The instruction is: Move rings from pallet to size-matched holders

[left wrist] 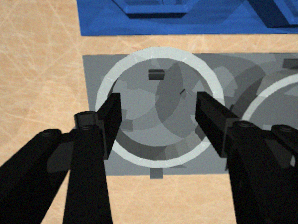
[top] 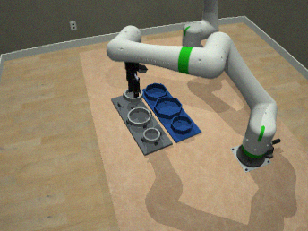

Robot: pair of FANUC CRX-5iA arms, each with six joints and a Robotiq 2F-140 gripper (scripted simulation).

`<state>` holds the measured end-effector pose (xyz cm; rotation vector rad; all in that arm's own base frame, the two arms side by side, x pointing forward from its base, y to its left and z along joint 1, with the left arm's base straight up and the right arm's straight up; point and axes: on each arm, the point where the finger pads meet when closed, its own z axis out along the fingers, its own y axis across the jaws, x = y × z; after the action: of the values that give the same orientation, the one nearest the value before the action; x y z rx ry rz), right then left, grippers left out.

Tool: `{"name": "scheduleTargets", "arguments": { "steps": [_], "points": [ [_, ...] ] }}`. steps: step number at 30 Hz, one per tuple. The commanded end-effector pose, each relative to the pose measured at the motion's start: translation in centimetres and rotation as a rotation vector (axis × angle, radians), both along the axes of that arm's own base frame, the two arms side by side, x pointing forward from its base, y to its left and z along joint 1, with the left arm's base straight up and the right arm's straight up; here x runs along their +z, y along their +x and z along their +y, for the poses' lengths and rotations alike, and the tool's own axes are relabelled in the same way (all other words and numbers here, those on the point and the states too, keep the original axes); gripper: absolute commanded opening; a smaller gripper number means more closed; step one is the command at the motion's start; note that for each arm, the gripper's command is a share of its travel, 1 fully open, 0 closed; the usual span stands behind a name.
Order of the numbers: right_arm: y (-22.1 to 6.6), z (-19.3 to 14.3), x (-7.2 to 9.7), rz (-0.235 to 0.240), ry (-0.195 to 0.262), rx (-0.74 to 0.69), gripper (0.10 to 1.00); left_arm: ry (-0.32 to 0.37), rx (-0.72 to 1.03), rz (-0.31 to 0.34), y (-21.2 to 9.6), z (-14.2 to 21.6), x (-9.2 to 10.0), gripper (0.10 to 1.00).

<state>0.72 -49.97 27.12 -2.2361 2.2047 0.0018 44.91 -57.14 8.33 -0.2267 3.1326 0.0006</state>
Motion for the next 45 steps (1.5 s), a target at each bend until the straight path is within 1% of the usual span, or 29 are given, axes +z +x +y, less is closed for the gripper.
{"name": "scheduleTargets", "arguments": {
  "steps": [1,7,15,21,35,45],
  "points": [
    [0.0,0.0,0.1,0.000,-0.002,0.000,1.000,0.000,0.000,0.001,1.9,0.1,0.2,0.531],
    [0.0,0.0,0.1,0.000,-0.002,0.000,1.000,0.000,0.000,0.001,3.3,0.3,0.2,0.531],
    [0.0,0.0,0.1,0.000,-0.002,0.000,1.000,0.000,0.000,0.001,3.5,0.3,0.1,0.531],
    [0.0,0.0,0.1,0.000,-0.002,0.000,1.000,0.000,0.000,0.001,3.5,0.3,-0.7,0.531],
    [0.0,0.0,0.1,0.000,-0.002,0.000,1.000,0.000,0.000,0.001,3.5,0.3,-0.8,0.531],
    [0.0,0.0,0.1,0.000,-0.002,0.000,1.000,0.000,0.000,0.001,3.5,0.3,-2.3,0.531]
  ]
}}
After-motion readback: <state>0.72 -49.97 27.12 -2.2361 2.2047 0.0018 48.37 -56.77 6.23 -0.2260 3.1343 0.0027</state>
